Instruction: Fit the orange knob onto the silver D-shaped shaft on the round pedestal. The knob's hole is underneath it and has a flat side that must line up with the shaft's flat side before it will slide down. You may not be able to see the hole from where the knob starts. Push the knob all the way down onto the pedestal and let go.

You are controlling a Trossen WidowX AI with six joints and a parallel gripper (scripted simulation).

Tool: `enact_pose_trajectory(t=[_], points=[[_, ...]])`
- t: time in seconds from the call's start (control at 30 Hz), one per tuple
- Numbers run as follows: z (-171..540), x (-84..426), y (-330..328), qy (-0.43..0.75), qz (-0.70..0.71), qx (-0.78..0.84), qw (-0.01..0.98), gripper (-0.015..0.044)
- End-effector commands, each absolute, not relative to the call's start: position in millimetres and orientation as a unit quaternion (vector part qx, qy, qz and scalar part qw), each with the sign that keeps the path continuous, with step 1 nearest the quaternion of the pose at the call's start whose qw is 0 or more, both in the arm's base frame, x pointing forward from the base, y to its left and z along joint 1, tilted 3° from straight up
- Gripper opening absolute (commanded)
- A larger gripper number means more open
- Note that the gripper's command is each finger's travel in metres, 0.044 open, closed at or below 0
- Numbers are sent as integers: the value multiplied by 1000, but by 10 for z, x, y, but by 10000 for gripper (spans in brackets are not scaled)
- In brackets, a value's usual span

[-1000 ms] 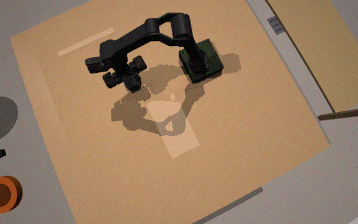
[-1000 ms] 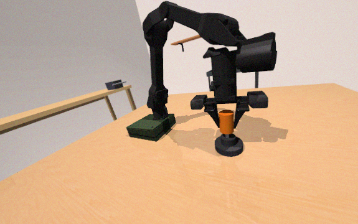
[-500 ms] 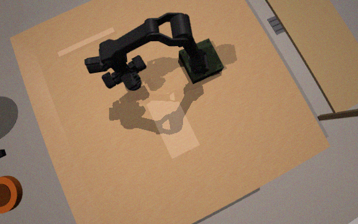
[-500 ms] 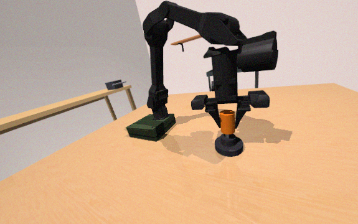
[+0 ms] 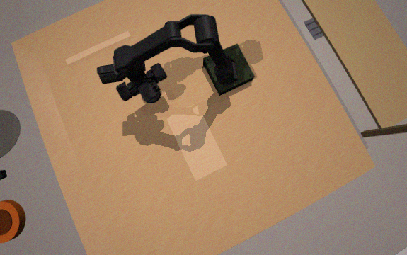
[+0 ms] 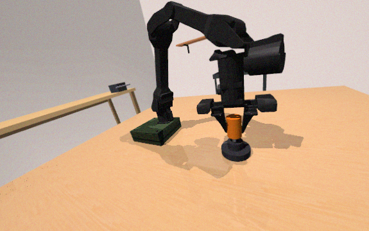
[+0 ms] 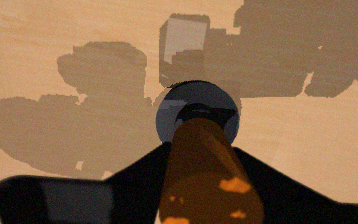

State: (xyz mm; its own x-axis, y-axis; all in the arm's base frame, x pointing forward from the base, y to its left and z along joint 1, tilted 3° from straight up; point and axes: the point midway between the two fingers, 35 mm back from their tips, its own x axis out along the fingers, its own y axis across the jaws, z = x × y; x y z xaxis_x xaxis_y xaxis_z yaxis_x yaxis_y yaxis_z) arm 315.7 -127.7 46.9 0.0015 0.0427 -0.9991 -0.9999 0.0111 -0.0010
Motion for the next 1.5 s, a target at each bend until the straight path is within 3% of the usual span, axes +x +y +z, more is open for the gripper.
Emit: enact_pose_trajectory(t=[0.0,0.3,1.47], points=[[507,3128,-1269,492,508,-488,512,0],[530,3129,-1269,436,556,-539,458,0],[471,3170,-1289,436,556,-539,458,0]])
